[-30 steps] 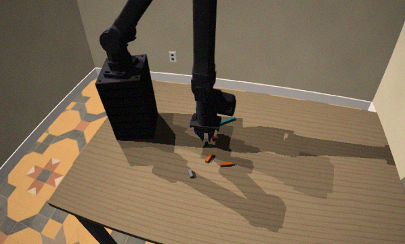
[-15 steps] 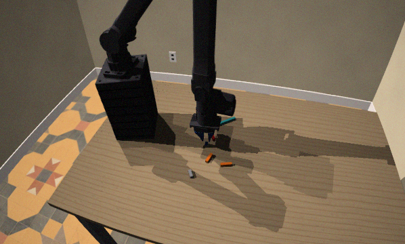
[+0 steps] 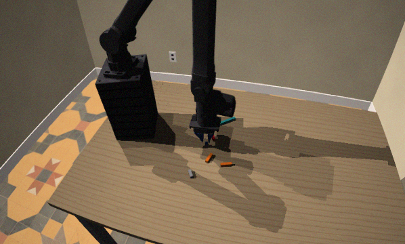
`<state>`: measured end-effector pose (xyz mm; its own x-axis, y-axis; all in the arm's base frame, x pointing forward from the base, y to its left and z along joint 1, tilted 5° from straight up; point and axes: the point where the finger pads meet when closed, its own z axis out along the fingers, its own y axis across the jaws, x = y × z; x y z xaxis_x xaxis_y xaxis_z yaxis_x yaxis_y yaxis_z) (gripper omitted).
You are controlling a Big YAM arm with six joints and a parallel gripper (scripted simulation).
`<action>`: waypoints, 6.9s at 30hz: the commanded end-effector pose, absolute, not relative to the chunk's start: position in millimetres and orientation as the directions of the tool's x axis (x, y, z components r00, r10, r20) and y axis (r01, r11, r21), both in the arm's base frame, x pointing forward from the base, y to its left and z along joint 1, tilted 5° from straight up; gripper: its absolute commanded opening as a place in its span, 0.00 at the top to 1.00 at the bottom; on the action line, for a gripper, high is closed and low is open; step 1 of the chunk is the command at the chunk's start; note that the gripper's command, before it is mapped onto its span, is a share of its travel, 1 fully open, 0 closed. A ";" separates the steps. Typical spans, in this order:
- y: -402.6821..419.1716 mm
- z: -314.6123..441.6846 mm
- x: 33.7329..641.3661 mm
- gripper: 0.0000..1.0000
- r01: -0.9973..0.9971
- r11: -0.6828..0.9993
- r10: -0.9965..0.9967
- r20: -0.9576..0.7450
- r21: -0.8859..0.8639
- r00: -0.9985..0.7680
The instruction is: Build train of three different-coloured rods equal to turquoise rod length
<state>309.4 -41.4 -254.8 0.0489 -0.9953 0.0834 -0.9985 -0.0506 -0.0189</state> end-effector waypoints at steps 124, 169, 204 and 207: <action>-42.5 -259.6 304.2 0.77 -0.998 -0.052 -0.996 0.077 -0.019 0.050; -44.1 -276.1 309.7 0.77 -0.998 -0.053 -0.996 0.078 -0.027 0.050; -44.1 -276.7 309.9 0.77 -0.998 -0.052 -0.996 0.078 -0.028 0.050; -44.1 -276.7 309.9 0.77 -0.998 -0.052 -0.996 0.078 -0.028 0.050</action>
